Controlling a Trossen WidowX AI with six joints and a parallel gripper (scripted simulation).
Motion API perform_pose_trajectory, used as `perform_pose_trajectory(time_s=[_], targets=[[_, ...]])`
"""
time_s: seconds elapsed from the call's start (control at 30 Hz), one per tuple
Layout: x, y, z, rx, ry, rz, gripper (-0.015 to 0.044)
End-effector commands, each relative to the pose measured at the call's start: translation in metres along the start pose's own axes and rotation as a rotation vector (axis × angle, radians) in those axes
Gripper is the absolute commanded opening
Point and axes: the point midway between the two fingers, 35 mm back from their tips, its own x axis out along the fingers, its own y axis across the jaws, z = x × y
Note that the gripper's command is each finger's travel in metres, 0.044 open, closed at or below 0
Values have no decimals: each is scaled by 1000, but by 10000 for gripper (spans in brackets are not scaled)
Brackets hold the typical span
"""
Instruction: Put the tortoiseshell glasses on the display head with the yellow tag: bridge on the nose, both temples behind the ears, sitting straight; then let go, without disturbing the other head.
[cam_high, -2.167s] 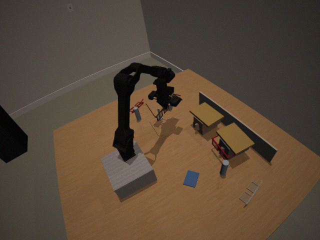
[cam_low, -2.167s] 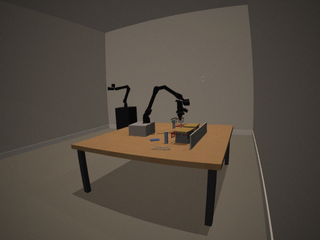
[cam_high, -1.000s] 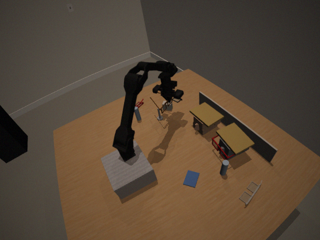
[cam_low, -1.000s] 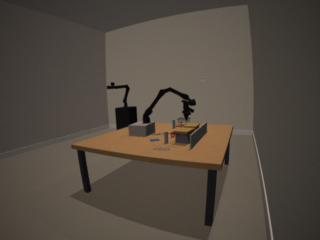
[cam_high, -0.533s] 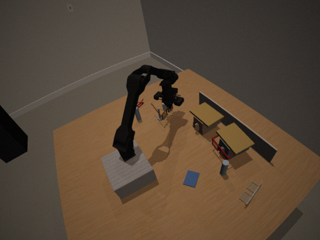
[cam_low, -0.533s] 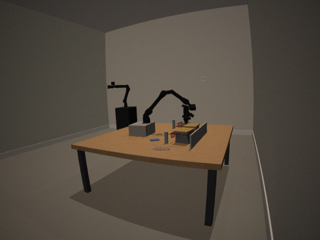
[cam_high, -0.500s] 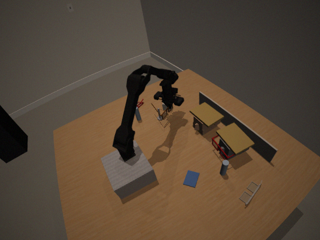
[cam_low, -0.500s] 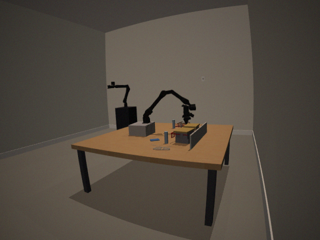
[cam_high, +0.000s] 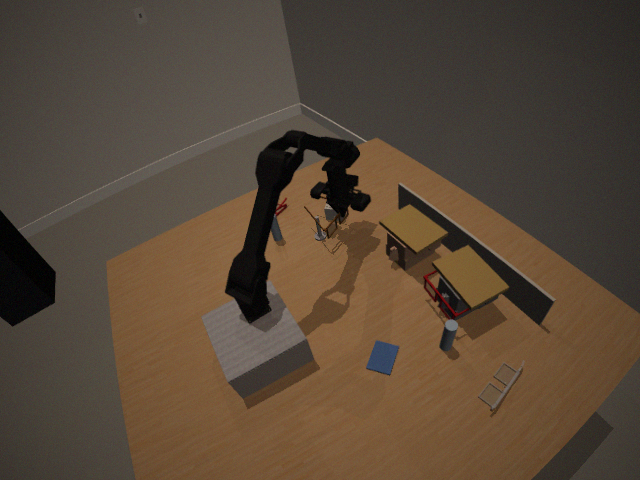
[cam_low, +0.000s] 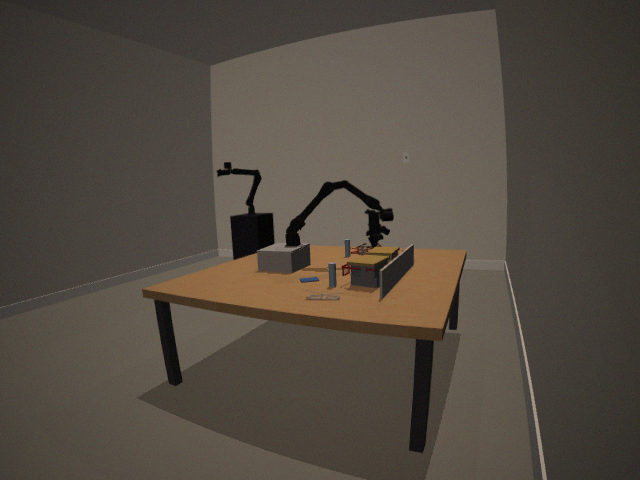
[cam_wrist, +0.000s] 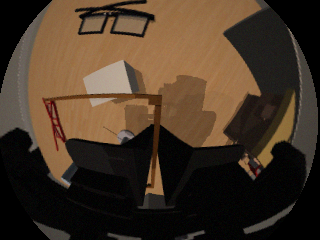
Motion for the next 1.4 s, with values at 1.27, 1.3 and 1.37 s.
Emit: perform_pose_trajectory(time_s=[1.27,1.3,1.37], targets=[[1,-8,15,-5,3,1,0],[1,-8,15,-5,3,0,0],[1,-8,16,-5,3,0,0]])
